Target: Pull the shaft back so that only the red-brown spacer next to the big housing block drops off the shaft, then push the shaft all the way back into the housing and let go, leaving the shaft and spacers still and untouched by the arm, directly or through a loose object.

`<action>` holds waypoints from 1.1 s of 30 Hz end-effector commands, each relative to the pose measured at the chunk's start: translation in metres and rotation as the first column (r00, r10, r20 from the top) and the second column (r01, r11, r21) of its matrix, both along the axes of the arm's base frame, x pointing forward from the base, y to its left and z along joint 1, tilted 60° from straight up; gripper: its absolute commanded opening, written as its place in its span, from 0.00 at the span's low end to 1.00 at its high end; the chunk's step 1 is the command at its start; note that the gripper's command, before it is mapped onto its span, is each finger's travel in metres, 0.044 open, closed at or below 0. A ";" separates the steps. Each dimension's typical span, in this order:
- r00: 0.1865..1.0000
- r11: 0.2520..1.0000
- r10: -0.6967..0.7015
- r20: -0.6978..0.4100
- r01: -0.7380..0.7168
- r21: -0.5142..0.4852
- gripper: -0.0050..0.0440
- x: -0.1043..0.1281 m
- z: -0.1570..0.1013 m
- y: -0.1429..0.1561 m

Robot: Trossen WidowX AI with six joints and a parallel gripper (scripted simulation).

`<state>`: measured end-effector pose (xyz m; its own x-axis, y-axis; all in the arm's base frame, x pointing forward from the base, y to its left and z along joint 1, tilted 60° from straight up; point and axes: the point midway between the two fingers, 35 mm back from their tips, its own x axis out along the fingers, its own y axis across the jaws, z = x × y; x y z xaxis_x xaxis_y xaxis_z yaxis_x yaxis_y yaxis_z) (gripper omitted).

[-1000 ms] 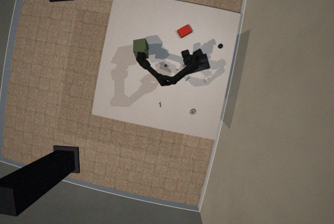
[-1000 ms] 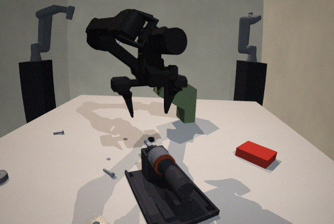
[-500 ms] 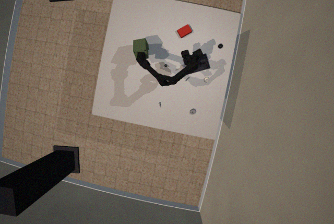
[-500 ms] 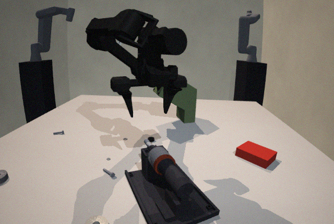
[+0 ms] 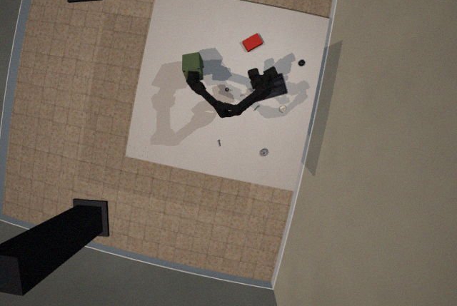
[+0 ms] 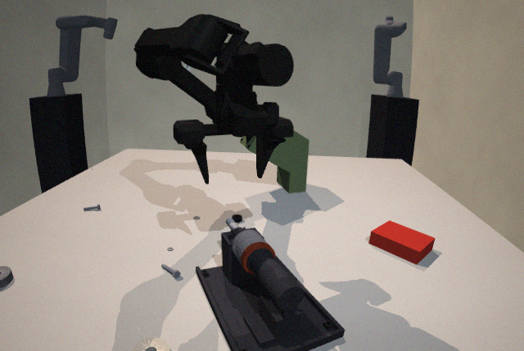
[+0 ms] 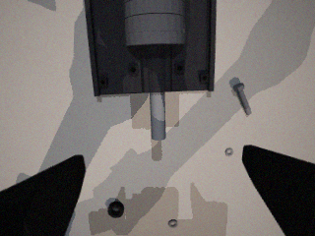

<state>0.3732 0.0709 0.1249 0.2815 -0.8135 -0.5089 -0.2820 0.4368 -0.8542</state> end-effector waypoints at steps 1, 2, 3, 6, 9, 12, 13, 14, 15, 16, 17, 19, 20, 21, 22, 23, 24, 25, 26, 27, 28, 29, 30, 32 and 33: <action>1.000 1.000 -0.002 0.002 0.002 -0.002 1.00 0.000 0.000 -0.001; 1.000 1.000 -0.002 0.002 0.002 -0.002 1.00 0.000 0.000 -0.001; 1.000 1.000 -0.002 0.002 0.002 -0.002 1.00 0.000 0.000 -0.001; 0.997 0.997 -0.048 0.060 0.045 0.055 1.00 -0.001 -0.007 -0.004; 0.957 0.960 -0.204 0.208 0.154 0.233 1.00 -0.002 -0.027 -0.013; 0.892 0.897 -0.350 0.287 0.230 0.378 1.00 -0.007 -0.044 -0.021; 0.868 0.875 -0.388 0.309 0.241 0.421 1.00 -0.007 -0.048 -0.023; 0.843 0.850 -0.427 0.328 0.251 0.463 1.00 -0.007 -0.052 -0.024; 0.814 0.823 -0.467 0.344 0.259 0.506 1.00 -0.007 -0.056 -0.025; 0.814 0.823 -0.467 0.344 0.259 0.506 1.00 -0.007 -0.056 -0.025; 0.814 0.823 -0.467 0.344 0.259 0.506 1.00 -0.007 -0.056 -0.025; 0.722 0.733 -0.580 0.377 0.262 0.628 1.00 -0.004 -0.066 -0.028; 0.683 0.694 -0.624 0.380 0.260 0.672 1.00 -0.004 -0.070 -0.030; 0.645 0.655 -0.664 0.379 0.257 0.710 1.00 -0.005 -0.073 -0.031; 0.609 0.619 -0.699 0.375 0.251 0.745 1.00 -0.005 -0.076 -0.032; 0.574 0.582 -0.731 0.370 0.240 0.777 1.00 -0.004 -0.078 -0.033; 0.538 0.544 -0.762 0.361 0.228 0.808 1.00 -0.004 -0.081 -0.034; 0.502 0.505 -0.791 0.350 0.213 0.836 1.00 -0.003 -0.083 -0.035; 0.444 0.440 -0.838 0.316 0.211 0.873 1.00 -0.009 -0.088 -0.039; 0.408 0.401 -0.862 0.300 0.188 0.897 1.00 -0.007 -0.089 -0.040; 0.371 0.360 -0.886 0.280 0.167 0.918 1.00 -0.007 -0.091 -0.041; 0.336 0.321 -0.905 0.259 0.143 0.936 1.00 -0.006 -0.092 -0.042; 0.302 0.281 -0.924 0.236 0.116 0.953 1.00 -0.005 -0.092 -0.043; 0.235 0.200 -0.955 0.181 0.059 0.978 1.00 -0.004 -0.093 -0.046; 0.235 0.200 -0.955 0.181 0.059 0.978 1.00 -0.004 -0.093 -0.046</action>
